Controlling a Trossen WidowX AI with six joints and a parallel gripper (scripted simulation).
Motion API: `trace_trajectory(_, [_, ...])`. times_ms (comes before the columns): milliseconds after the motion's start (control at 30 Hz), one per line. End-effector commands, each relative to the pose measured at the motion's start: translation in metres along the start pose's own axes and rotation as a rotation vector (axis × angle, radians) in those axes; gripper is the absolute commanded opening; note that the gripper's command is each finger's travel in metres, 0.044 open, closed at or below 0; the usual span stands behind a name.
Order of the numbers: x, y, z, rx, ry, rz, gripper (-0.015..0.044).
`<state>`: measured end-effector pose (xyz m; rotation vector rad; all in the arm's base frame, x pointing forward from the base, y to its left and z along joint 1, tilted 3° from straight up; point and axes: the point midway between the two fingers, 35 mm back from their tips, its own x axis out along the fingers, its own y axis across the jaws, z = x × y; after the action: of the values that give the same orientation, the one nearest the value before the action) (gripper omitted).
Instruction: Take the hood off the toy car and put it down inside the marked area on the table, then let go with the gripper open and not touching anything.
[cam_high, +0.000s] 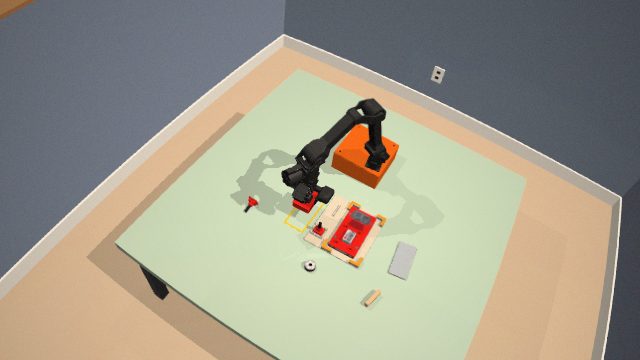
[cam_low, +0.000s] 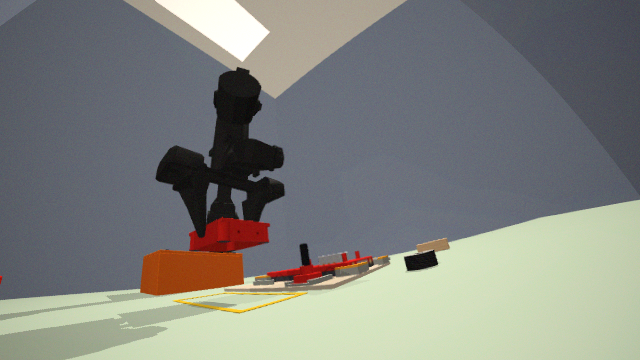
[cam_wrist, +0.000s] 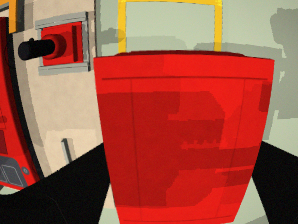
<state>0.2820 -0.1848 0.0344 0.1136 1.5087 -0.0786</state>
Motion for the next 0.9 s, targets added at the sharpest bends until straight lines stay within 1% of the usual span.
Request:
trace_trajectory(0, [0.005,0.001,-0.002,-0.001,0.004,0.005,0.0000])
trace_trajectory(867, [0.030,0.002,-0.003,-0.001,0.004,0.005,0.0000])
